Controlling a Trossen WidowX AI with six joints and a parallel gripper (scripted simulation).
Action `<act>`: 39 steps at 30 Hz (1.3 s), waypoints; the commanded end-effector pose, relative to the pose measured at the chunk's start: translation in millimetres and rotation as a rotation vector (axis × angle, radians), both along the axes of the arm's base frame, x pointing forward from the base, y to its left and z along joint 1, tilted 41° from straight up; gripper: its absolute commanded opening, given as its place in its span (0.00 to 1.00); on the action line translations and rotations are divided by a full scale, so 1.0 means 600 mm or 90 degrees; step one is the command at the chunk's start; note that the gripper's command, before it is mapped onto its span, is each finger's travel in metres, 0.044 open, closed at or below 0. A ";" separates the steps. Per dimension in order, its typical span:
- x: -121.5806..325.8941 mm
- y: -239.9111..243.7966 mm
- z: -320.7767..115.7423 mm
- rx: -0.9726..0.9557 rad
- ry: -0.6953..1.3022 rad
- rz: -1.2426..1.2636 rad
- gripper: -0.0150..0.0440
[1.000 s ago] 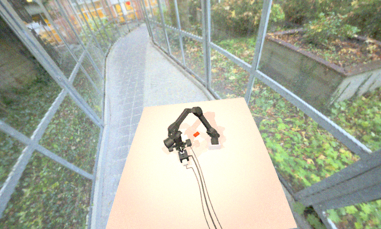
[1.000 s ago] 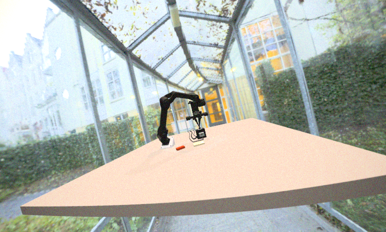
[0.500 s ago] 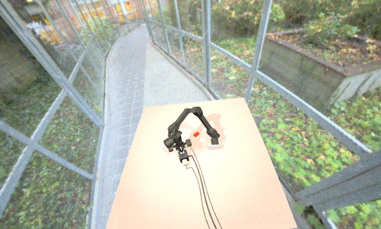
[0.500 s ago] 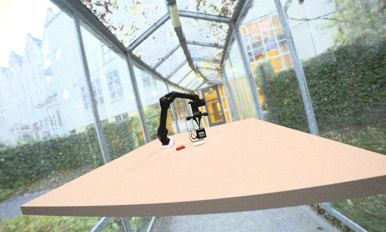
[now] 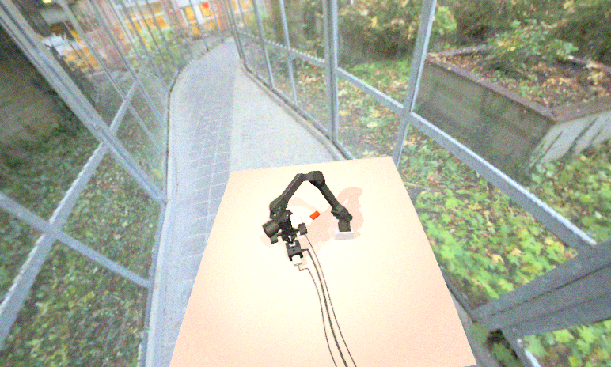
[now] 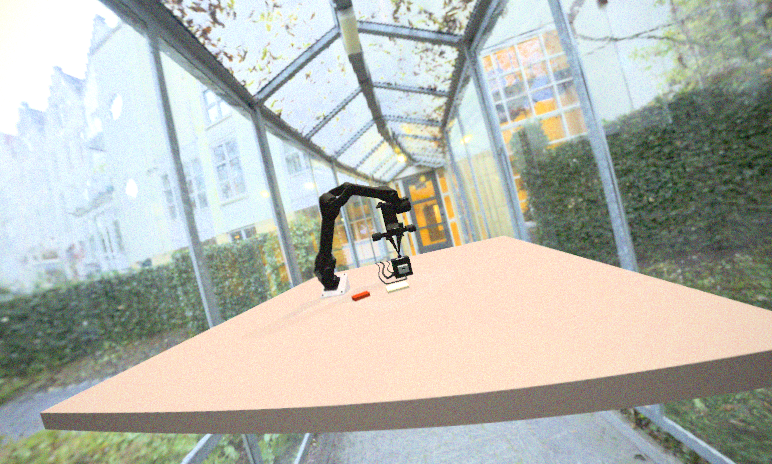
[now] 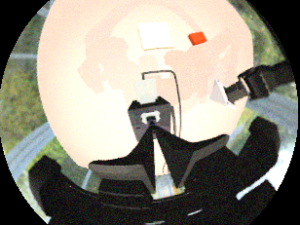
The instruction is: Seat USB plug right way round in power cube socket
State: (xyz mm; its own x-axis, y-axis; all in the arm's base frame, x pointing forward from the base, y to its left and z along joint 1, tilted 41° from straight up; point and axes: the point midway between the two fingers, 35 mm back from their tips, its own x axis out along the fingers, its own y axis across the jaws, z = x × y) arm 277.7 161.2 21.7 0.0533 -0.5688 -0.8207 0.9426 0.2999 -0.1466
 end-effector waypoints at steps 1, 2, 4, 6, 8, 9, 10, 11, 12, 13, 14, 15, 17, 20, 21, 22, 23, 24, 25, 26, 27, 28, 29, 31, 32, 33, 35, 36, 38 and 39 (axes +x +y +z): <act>0.001 -0.003 -0.002 -0.002 0.001 0.001 0.25; 0.001 -0.003 -0.002 -0.002 0.001 0.001 0.25; 0.001 -0.003 -0.002 -0.002 0.001 0.001 0.25; 0.001 -0.003 -0.002 -0.002 0.001 0.001 0.25; 0.001 -0.003 -0.002 -0.002 0.001 0.001 0.25; 0.001 -0.003 -0.002 -0.002 0.001 0.001 0.25; 0.001 -0.003 -0.002 -0.002 0.001 0.001 0.25; 0.001 -0.003 -0.002 -0.002 0.001 0.001 0.25; 0.001 -0.003 -0.002 -0.002 0.001 0.001 0.25; 0.001 -0.003 -0.002 -0.002 0.001 0.001 0.25; 0.001 -0.003 -0.002 -0.002 0.001 0.001 0.25; 0.001 -0.003 -0.002 -0.002 0.001 0.001 0.25; 0.001 -0.003 -0.002 -0.002 0.001 0.001 0.25; 0.001 -0.003 -0.002 -0.002 0.001 0.001 0.25; 0.001 -0.003 -0.002 -0.002 0.001 0.001 0.25; 0.001 -0.003 -0.002 -0.002 0.001 0.001 0.25; 0.001 -0.003 -0.002 -0.002 0.001 0.001 0.25; 0.001 -0.003 -0.002 -0.002 0.001 0.001 0.25; 0.001 -0.003 -0.002 -0.002 0.001 0.001 0.25; 0.001 -0.003 -0.002 -0.002 0.001 0.001 0.25; 0.000 0.001 -0.001 0.001 0.000 0.001 0.30; 0.000 0.001 -0.001 0.001 0.000 0.001 0.34; 0.000 0.001 -0.001 0.001 0.000 0.001 0.39; 0.000 0.001 -0.001 0.001 0.000 0.001 0.42; 0.000 0.001 -0.001 0.001 0.000 0.001 0.42; 0.000 0.001 -0.001 0.001 0.000 0.001 0.42; 0.000 0.001 -0.001 0.001 0.000 0.001 0.42; 0.000 0.001 -0.001 0.001 0.000 0.001 0.42; 0.000 0.001 -0.001 0.001 0.000 0.001 0.42; 0.000 0.001 -0.001 0.001 0.000 0.001 0.42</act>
State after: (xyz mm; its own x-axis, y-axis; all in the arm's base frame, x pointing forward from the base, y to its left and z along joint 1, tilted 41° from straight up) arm 277.6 161.3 21.3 0.0531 -0.5679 -0.8214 0.9422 0.3011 -0.1473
